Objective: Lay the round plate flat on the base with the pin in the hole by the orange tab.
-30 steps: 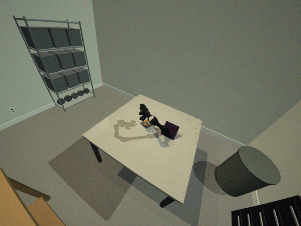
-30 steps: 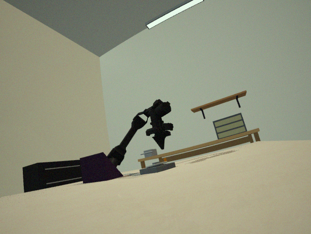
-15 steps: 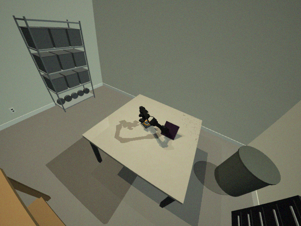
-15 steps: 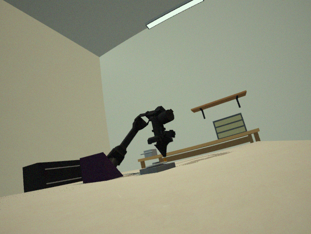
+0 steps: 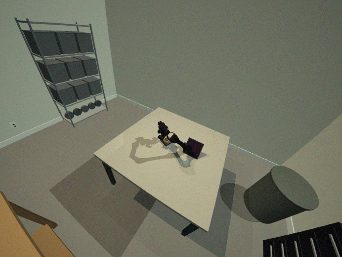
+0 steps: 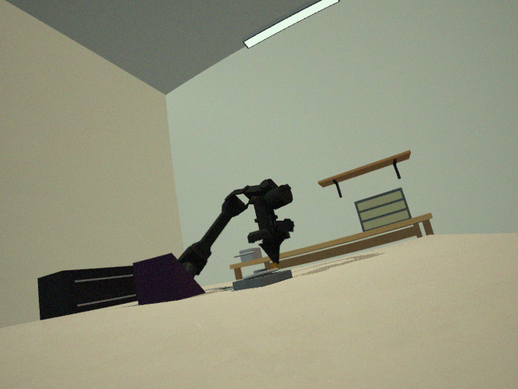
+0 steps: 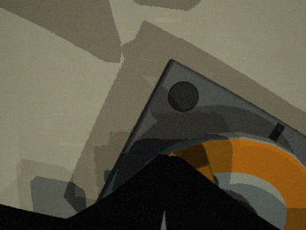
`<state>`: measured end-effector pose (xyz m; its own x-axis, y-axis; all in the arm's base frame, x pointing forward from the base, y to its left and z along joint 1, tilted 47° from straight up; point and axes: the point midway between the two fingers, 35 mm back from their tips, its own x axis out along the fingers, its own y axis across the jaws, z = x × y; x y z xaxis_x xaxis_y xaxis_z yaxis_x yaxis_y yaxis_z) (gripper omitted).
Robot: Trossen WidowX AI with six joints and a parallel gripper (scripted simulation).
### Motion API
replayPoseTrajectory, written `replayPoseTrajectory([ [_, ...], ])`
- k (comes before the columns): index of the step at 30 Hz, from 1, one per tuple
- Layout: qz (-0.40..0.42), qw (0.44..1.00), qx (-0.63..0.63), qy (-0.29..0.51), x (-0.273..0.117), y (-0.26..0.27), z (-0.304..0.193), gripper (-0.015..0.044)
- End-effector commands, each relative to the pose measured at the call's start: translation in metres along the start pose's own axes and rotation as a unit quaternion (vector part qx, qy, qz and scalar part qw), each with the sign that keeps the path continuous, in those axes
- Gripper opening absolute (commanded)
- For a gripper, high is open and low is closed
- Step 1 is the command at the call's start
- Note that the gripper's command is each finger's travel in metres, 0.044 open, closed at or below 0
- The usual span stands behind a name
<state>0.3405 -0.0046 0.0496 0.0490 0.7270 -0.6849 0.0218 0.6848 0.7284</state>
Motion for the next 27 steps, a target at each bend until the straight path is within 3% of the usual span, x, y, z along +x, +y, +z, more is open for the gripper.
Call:
replayPoseTrajectory([
  [1, 0.001, 1.0, 0.001, 0.003, 0.0027, -0.0066, 0.0016, 0.0],
  [27, 0.001, 1.0, 0.001, 0.003, 0.0036, -0.0159, 0.0061, 0.0],
])
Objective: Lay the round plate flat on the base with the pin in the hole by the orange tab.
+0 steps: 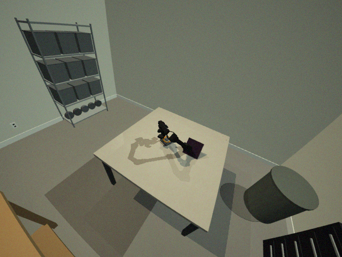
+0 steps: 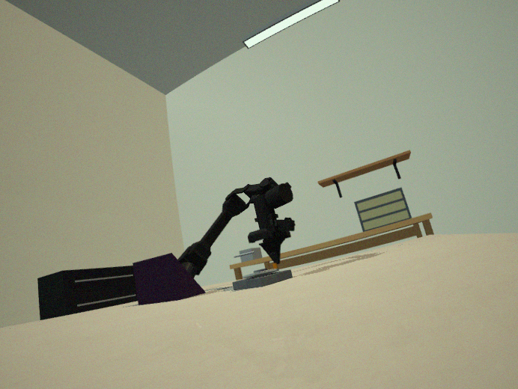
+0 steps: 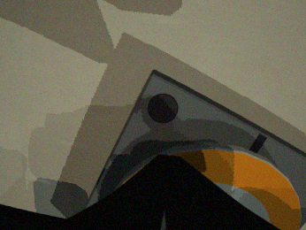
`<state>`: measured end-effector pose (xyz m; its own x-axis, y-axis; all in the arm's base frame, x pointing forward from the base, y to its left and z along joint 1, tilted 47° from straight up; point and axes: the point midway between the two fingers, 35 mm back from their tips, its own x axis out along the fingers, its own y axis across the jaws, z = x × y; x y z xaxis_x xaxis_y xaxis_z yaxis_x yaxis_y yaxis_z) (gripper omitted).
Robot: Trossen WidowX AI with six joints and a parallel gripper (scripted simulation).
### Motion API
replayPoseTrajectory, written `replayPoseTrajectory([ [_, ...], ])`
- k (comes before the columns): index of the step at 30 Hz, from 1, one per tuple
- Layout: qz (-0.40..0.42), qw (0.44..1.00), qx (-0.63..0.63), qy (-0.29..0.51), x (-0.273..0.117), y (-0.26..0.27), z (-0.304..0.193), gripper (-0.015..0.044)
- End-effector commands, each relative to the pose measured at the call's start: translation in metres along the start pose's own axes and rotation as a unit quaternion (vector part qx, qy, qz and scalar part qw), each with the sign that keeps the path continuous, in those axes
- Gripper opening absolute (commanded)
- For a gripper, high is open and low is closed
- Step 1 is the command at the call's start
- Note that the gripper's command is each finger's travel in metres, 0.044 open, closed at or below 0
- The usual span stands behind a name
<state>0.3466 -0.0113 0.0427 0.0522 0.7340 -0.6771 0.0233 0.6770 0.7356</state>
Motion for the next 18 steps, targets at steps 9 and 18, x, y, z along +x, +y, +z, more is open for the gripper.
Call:
replayPoseTrajectory([
  [9, -0.005, 1.0, 0.0, 0.005, 0.0034, -0.0084, 0.0, 0.0],
  [18, -0.005, 1.0, 0.0, 0.005, 0.0032, -0.0105, 0.0007, 0.0],
])
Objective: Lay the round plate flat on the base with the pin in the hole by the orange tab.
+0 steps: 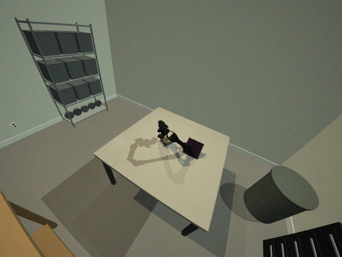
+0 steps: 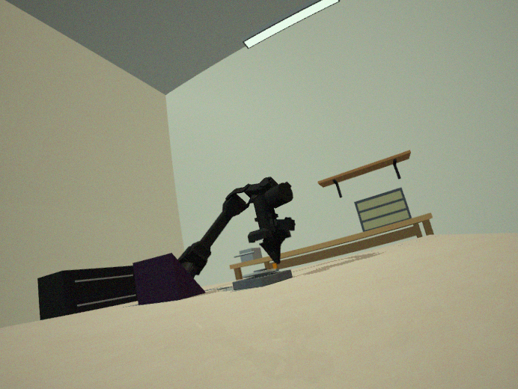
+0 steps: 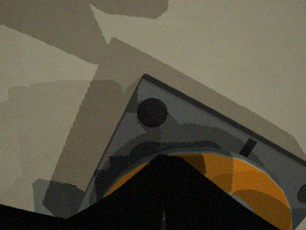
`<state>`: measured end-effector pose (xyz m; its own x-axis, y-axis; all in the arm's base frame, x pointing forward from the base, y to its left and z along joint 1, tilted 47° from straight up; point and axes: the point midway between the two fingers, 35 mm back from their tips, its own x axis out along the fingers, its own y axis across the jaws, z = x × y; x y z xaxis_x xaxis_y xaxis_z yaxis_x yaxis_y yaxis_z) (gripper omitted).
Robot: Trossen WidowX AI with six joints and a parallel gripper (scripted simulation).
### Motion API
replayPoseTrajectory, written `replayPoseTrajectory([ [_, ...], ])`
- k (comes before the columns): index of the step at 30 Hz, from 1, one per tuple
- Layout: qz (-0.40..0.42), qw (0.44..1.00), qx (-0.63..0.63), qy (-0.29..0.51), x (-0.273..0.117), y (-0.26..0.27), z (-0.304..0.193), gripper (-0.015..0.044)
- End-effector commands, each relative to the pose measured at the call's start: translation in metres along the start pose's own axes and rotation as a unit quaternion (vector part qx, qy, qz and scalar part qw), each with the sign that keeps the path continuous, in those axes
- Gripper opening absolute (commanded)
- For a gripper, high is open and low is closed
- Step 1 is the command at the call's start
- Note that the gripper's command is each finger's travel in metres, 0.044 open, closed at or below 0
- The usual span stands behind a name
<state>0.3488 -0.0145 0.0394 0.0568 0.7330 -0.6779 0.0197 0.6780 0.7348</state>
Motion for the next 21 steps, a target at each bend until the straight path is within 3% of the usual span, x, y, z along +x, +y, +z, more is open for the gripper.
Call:
replayPoseTrajectory([
  [1, -0.004, 1.0, 0.002, 0.007, 0.0032, -0.0066, -0.0015, 0.0],
  [21, -0.004, 1.0, 0.002, 0.007, 0.0009, -0.0148, 0.0006, 0.0],
])
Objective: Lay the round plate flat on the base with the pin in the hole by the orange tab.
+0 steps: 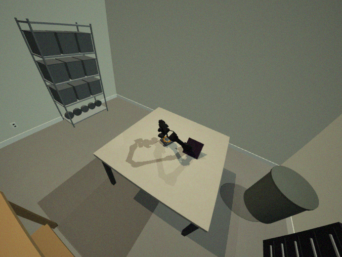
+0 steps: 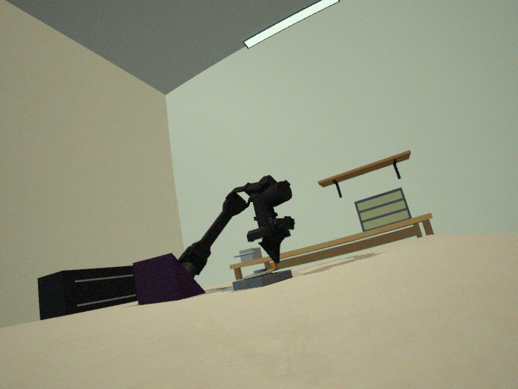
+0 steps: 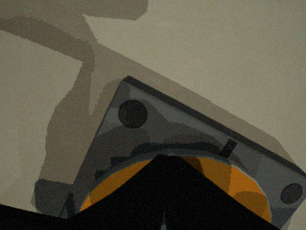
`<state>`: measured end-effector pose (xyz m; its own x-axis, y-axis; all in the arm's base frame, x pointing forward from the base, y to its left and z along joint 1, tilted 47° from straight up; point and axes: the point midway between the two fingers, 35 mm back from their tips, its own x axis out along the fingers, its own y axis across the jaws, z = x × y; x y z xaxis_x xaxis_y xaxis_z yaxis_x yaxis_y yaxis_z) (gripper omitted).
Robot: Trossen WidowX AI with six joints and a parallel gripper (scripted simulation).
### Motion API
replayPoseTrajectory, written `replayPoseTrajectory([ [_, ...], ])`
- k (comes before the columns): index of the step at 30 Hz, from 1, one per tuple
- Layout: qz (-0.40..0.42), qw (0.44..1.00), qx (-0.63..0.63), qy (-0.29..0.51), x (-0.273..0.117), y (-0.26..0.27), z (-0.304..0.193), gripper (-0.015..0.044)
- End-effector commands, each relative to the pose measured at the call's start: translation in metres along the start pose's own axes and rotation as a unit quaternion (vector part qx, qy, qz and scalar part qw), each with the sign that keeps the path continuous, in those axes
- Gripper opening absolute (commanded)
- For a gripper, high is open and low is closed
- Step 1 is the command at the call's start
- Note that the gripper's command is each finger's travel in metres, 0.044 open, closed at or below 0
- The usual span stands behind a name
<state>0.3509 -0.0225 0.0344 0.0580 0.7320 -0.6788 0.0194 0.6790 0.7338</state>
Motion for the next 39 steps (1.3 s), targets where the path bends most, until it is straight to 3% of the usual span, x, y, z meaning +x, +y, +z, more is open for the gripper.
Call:
replayPoseTrajectory([
  [1, -0.004, 1.0, 0.002, 0.008, 0.0032, -0.006, -0.0019, 0.0],
  [39, -0.004, 1.0, 0.002, 0.008, 0.0027, -0.0106, -0.001, 0.0],
])
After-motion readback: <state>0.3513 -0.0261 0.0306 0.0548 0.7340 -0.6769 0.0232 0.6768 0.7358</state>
